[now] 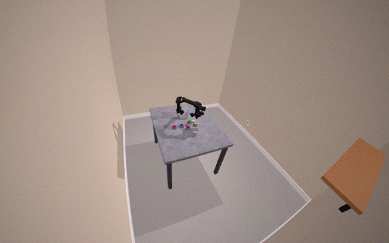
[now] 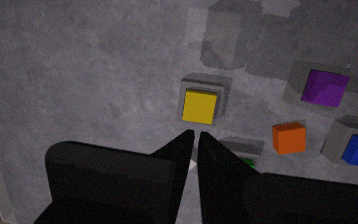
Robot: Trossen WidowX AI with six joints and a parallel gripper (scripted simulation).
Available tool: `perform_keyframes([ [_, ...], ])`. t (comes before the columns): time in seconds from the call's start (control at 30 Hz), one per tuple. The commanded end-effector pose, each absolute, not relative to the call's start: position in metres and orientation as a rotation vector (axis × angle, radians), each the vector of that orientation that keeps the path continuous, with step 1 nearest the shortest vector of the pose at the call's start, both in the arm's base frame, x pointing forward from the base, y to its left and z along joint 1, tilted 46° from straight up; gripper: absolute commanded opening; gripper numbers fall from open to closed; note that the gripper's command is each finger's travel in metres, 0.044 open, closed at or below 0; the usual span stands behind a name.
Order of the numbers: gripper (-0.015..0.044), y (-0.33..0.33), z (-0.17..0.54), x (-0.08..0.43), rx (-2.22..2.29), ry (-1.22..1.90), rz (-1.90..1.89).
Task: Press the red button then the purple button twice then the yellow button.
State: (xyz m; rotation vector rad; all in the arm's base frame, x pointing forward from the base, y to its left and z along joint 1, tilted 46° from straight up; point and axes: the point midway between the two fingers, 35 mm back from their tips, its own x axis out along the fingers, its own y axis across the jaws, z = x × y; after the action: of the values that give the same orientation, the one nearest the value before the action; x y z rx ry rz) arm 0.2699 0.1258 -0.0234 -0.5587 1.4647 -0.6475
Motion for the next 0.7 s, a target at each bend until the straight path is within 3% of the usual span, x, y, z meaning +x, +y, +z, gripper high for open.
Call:
perform_keyframes([
  [0.0, 0.0020, 0.094, -0.051, 0.266, -0.573, 1.477, -0.663],
  [0.67, 0.0020, 0.070, -0.074, 0.265, -0.573, 1.476, -0.664],
])
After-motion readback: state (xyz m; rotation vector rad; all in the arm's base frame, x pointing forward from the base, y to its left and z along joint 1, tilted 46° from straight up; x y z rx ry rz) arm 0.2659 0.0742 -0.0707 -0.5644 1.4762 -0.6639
